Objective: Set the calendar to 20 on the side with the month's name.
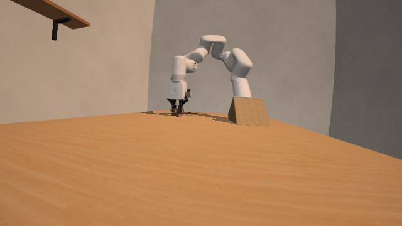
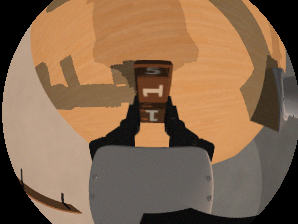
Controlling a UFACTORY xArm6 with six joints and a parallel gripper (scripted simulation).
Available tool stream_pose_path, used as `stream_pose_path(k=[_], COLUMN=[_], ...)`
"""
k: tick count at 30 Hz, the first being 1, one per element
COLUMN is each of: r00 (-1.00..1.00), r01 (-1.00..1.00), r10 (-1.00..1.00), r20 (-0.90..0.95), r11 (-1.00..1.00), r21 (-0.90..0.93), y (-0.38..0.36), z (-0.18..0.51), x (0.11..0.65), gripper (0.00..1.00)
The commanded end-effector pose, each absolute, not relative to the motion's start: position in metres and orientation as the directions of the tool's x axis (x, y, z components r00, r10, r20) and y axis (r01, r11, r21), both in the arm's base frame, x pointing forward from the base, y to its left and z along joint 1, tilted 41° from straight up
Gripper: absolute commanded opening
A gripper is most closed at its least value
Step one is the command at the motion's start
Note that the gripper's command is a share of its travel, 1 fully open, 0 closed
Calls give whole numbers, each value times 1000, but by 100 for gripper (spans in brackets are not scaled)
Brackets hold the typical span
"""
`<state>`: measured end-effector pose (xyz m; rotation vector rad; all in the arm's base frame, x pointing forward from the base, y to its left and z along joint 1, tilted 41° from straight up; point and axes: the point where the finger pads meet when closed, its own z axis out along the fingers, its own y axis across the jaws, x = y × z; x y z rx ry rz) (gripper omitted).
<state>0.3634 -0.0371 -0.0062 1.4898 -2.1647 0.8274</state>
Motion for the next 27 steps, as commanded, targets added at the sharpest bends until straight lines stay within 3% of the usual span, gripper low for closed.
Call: stream_pose_path(k=[1, 17, 27], r00=[-364, -364, -364], r01=[-931, -931, -931], r10=[-706, -706, -706], r20=[607, 607, 607], r11=[262, 262, 262], r21=[-253, -253, -253], y=[-36, -36, -36], z=[-6, -6, -6], x=[365, 365, 365], gripper=[29, 29, 45])
